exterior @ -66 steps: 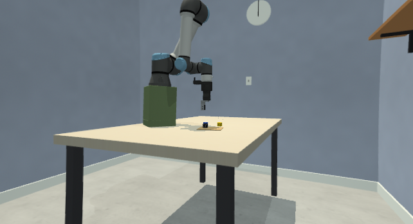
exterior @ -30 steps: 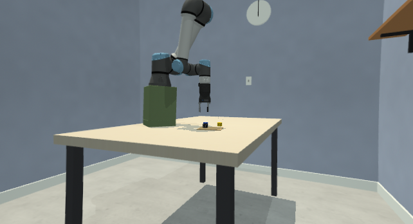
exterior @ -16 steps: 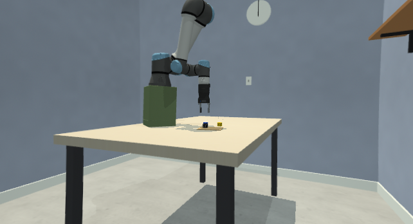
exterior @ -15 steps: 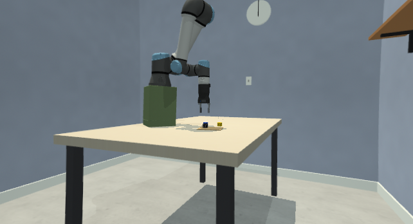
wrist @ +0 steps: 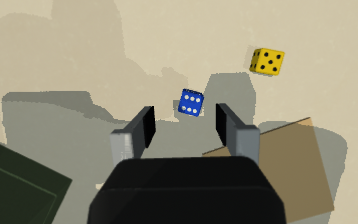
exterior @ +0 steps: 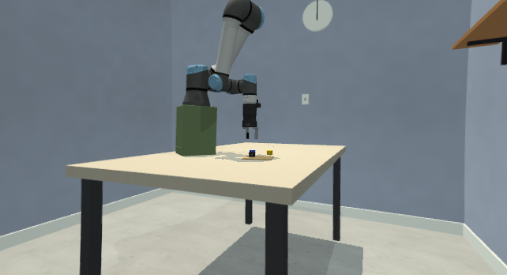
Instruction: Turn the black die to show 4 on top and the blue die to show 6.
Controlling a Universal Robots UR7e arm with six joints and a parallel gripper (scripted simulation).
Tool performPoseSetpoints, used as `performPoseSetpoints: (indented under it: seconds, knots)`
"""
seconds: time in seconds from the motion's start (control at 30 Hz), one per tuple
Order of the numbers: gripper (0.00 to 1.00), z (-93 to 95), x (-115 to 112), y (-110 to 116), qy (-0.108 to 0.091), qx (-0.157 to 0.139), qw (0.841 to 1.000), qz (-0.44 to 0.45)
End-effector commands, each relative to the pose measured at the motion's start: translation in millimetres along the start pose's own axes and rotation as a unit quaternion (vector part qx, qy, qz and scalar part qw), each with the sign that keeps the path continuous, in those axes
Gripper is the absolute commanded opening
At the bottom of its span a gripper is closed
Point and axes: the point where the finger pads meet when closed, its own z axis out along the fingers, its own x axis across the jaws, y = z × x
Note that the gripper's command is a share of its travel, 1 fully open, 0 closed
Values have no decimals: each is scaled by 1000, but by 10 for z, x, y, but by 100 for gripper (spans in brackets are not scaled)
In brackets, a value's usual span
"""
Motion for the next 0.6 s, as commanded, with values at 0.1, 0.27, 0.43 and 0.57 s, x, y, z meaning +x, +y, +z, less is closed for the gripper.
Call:
performPoseSetpoints:
  seconds: [0.1, 0.27, 0.43, 0.57]
  knots:
    - [100, 4, 16, 11, 0, 0, 999, 32]
    - [100, 7, 22, 17, 0, 0, 999, 48]
    - [100, 8, 24, 19, 0, 0, 999, 54]
    - [100, 8, 25, 20, 0, 0, 998, 55]
